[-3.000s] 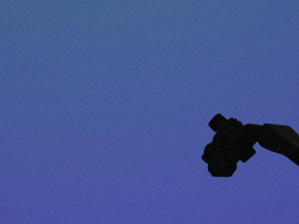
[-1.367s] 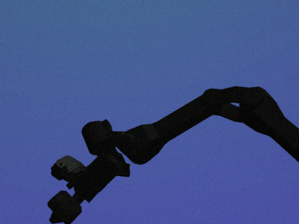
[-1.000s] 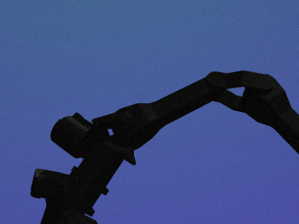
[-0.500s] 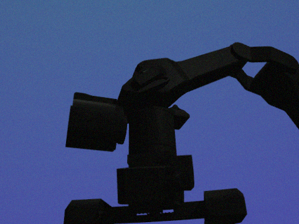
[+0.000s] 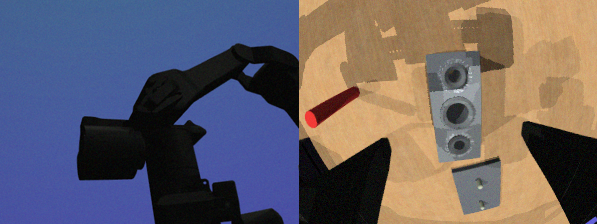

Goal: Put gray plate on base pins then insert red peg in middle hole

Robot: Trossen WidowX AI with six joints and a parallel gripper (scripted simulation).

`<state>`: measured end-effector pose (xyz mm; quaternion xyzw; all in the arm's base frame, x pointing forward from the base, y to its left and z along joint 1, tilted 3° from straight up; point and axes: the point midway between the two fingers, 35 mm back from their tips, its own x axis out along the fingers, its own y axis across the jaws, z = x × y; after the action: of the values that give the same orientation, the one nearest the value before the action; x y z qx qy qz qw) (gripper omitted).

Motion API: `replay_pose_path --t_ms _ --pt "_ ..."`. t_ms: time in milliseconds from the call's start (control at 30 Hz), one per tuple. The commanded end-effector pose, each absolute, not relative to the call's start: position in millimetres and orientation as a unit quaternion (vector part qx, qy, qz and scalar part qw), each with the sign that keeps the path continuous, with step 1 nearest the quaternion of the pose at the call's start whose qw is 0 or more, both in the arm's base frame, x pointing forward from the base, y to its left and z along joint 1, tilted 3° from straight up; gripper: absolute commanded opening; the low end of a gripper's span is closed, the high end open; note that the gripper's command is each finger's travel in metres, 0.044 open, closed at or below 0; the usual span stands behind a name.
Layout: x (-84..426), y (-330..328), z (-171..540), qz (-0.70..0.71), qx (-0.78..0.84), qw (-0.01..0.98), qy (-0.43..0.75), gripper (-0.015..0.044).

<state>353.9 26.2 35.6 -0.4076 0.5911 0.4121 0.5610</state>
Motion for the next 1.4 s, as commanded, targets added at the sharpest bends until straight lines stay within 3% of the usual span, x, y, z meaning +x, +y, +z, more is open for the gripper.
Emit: replay_pose_path --t_ms 0,1367 --pt "355 27 26 0.413 -0.409 0.564 0.586 0.044" --pt "354 26 -40 0.413 -0.409 0.564 0.586 0.044"
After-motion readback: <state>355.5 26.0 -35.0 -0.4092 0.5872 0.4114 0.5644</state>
